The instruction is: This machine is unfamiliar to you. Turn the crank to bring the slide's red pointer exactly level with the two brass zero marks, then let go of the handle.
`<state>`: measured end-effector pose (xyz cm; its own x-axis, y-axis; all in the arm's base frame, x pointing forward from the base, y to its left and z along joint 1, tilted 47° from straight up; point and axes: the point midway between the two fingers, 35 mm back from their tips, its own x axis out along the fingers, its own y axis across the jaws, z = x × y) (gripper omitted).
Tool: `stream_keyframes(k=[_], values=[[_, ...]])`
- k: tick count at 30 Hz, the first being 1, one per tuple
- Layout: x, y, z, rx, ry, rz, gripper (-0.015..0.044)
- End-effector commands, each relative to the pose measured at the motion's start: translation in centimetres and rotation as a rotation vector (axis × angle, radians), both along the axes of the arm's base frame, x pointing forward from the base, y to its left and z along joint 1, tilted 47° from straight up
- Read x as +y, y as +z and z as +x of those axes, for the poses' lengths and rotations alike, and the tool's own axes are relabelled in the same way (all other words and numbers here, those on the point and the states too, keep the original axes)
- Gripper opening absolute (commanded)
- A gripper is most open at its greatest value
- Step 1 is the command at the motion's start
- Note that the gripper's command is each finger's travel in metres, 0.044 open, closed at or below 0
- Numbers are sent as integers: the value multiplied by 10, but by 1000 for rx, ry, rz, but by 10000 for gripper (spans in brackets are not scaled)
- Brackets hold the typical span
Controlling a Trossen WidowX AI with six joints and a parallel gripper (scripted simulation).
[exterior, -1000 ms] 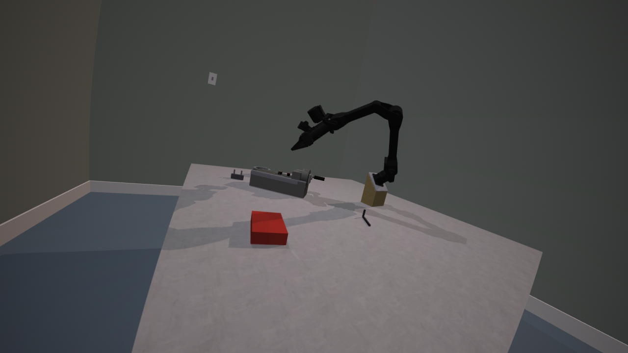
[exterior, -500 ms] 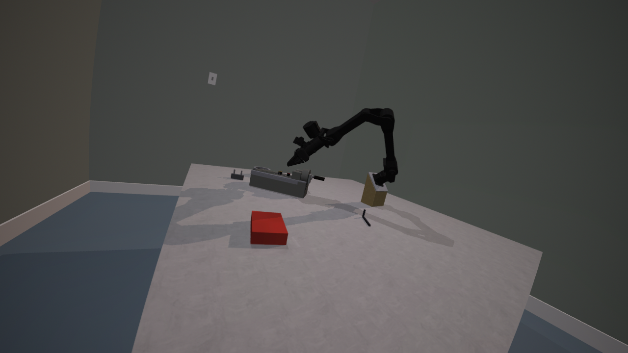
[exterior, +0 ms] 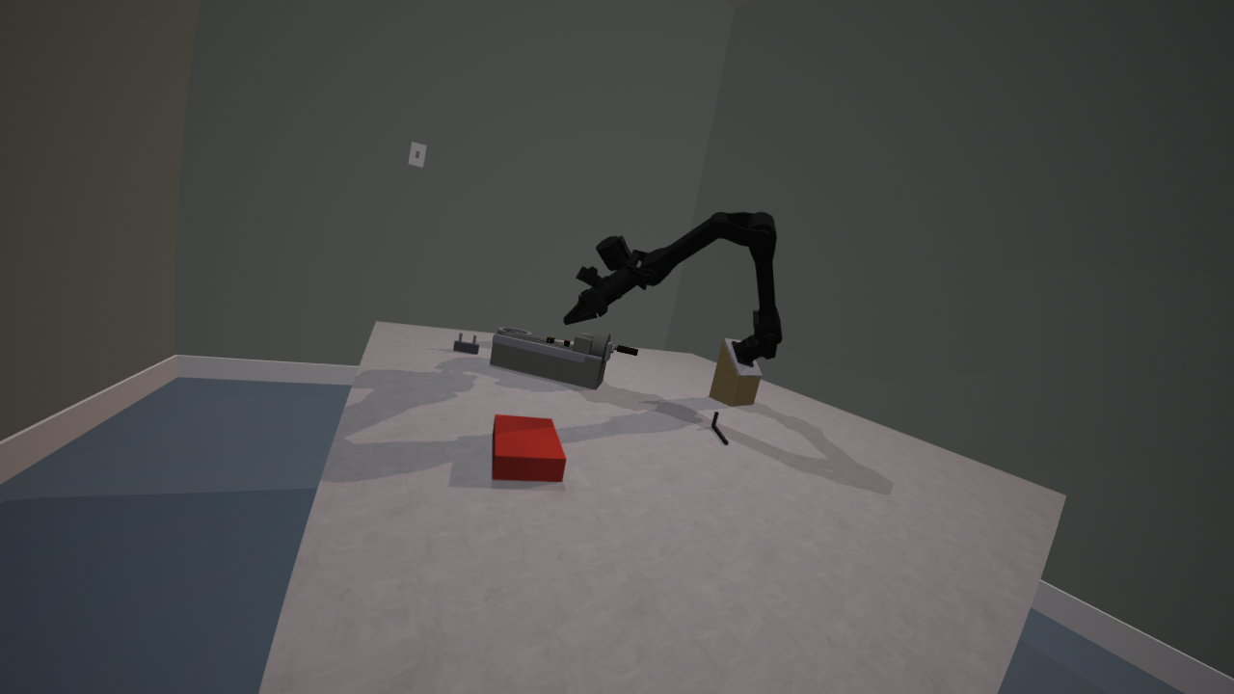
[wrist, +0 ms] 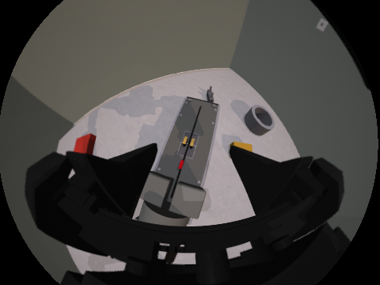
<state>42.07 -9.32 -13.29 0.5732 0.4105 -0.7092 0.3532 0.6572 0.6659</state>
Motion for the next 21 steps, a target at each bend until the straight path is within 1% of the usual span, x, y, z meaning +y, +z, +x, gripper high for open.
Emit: stream_keyframes(k=[1, 6, 8, 11, 21], values=[[-10, 8, 3, 1, -4, -3, 440], [-44, 41, 9, -3, 1, -5, 440], [-48, 46, 9, -4, 1, -5, 440], [-46, 52, 4, 8, -9, -8, 440], [-32, 83, -37, 89, -76, -29, 440]])
